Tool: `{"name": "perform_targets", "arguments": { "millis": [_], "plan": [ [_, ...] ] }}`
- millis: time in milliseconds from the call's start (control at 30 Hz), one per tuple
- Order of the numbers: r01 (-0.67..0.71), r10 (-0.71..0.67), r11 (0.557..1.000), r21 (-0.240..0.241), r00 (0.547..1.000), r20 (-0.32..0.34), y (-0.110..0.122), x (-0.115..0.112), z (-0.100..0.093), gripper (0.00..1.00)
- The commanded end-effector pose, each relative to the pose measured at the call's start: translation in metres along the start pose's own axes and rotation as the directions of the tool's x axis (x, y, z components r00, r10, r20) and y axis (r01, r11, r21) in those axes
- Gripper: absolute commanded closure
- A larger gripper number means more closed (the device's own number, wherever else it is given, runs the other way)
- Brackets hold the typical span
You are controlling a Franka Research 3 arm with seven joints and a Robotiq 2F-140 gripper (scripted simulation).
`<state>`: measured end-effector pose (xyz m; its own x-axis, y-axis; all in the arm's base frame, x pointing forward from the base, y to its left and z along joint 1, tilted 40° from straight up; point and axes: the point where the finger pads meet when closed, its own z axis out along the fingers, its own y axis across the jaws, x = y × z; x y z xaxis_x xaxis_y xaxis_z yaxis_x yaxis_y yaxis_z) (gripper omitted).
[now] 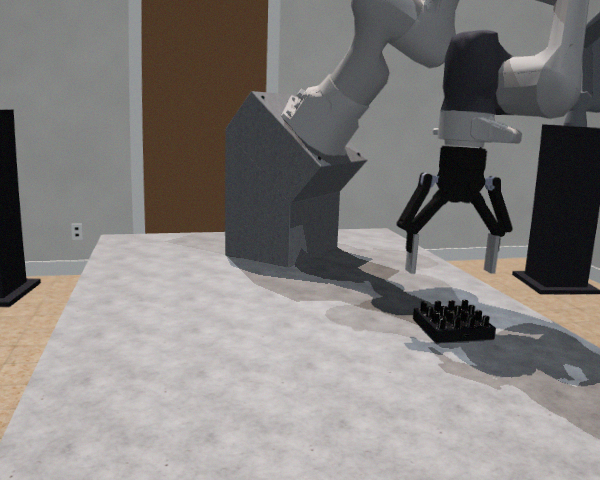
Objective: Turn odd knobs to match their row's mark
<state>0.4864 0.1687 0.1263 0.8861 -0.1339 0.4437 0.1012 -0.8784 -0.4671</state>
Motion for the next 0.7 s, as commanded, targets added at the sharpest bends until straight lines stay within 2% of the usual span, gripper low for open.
{"name": "perform_targets", "arguments": {
  "millis": [0,167,667],
  "plan": [
    [0.154,-0.154,0.988,0.024,0.988,0.006,-0.007,-0.021,0.007,0.0],
    [0.186,-0.187,0.982,0.032,0.982,0.022,-0.01,-0.033,0.011,0.0],
    [0.187,-0.188,0.982,0.032,0.982,0.023,-0.01,-0.033,0.011,0.0]
  ]
}}
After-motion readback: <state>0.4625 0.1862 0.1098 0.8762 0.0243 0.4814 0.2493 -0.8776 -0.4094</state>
